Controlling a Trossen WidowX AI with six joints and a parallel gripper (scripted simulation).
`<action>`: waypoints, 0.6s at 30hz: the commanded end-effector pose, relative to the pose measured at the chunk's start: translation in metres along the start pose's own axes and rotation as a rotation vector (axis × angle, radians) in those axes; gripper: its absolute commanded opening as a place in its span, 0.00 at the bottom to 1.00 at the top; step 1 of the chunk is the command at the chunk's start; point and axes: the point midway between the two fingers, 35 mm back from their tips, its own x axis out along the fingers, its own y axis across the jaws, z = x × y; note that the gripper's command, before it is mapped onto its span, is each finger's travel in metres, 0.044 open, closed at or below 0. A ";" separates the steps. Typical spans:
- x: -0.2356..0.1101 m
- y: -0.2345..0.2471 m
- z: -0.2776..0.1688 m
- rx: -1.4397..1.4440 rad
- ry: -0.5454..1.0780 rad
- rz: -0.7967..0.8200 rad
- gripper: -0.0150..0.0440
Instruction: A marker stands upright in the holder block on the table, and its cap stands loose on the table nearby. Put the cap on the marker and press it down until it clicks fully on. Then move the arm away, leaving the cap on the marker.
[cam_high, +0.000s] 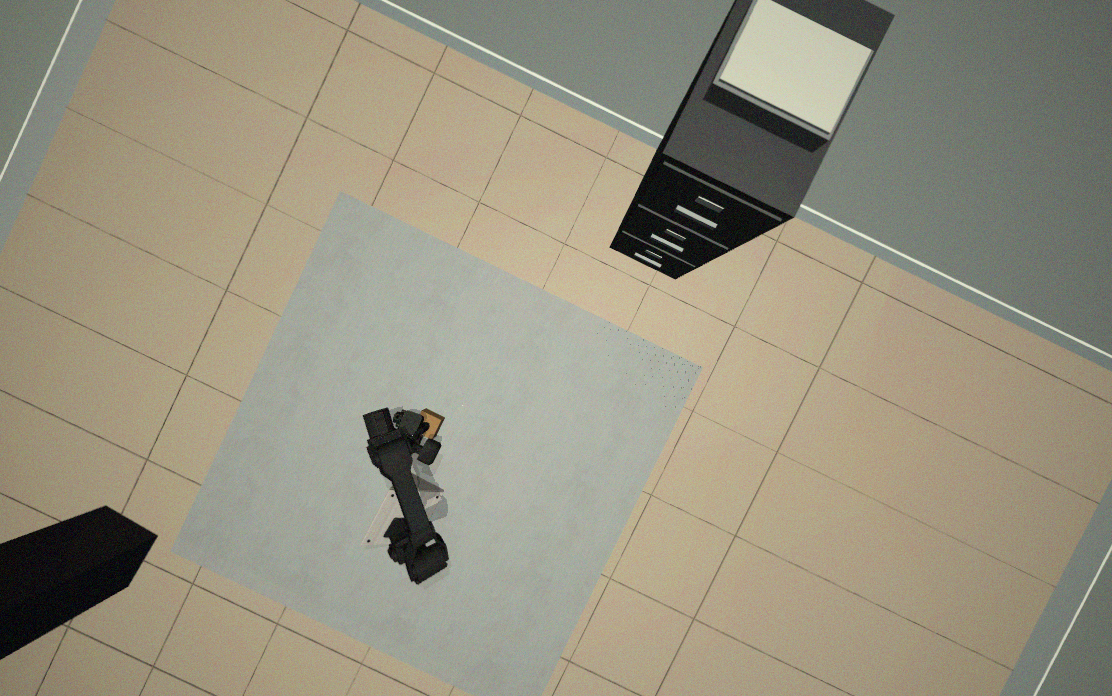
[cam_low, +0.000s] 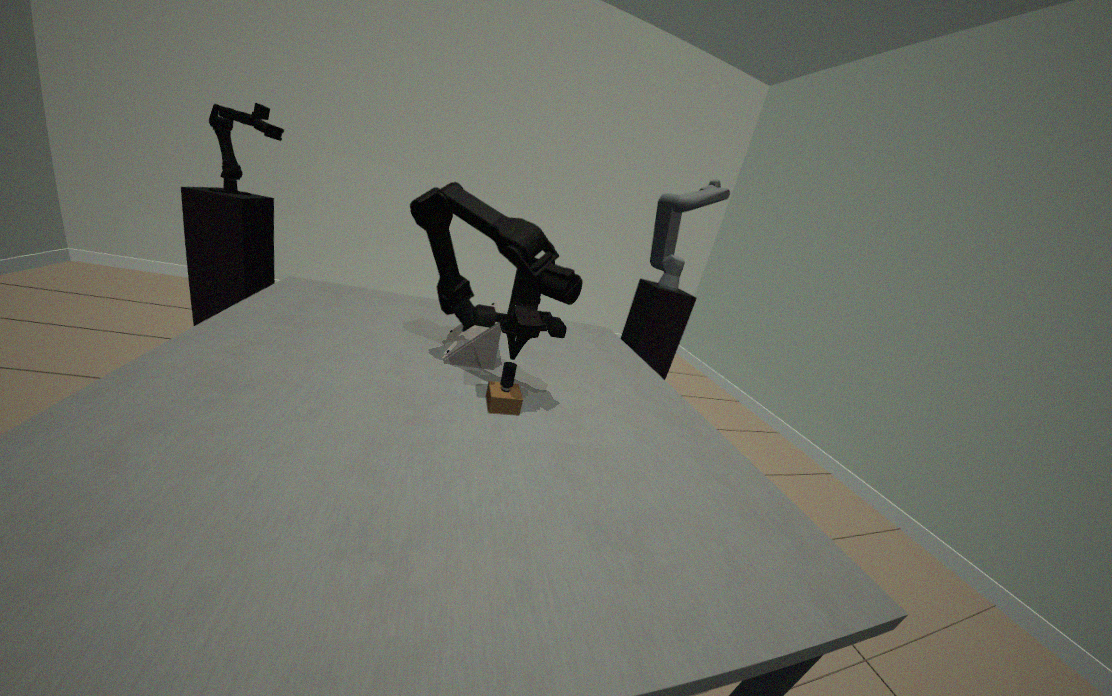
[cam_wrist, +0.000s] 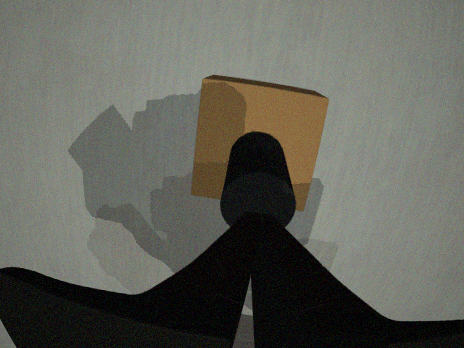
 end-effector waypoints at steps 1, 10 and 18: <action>0.006 -0.001 0.000 -0.005 -0.001 -0.003 0.25; 0.019 -0.001 0.000 -0.005 -0.001 -0.003 0.25; 0.017 0.001 0.002 0.002 -0.012 0.003 0.25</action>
